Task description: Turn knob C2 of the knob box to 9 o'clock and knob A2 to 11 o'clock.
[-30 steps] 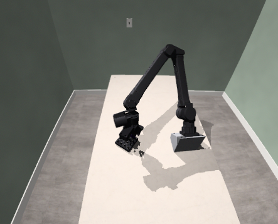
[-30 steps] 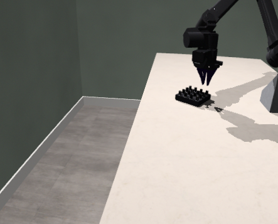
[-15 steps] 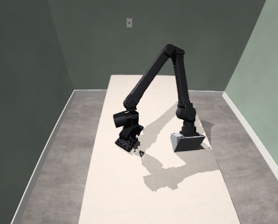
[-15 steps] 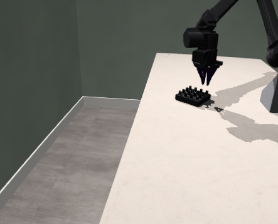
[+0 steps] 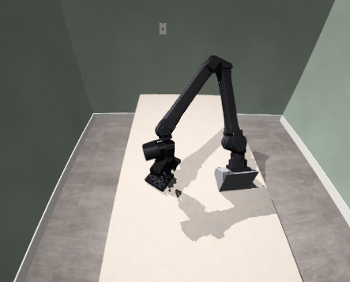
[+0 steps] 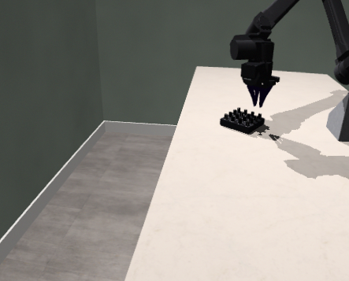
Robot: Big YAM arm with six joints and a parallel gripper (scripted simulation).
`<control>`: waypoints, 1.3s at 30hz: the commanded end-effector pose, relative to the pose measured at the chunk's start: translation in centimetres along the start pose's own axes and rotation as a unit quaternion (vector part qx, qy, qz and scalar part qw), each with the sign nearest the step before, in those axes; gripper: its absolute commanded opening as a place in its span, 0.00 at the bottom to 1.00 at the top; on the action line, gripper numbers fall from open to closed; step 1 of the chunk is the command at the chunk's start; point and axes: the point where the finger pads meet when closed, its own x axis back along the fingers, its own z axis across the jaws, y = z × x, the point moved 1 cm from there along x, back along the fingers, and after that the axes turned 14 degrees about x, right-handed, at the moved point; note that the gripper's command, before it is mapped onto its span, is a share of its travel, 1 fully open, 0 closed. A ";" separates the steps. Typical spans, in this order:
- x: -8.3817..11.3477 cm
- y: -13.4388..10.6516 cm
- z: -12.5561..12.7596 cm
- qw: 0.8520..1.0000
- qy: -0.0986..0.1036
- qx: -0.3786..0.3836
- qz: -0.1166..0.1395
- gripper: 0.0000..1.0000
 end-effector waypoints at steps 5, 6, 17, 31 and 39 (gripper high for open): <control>1.3 0.4 -1.5 0.998 -0.010 -0.057 -0.009 0.18; 1.6 0.6 -1.8 0.997 -0.014 -0.078 -0.011 0.18; 2.2 0.7 -1.9 0.973 -0.014 -0.228 -0.015 0.18; 2.6 0.8 -1.9 0.923 -0.012 -0.384 -0.017 0.18; 2.6 0.7 -1.7 0.893 -0.010 -0.449 -0.016 0.18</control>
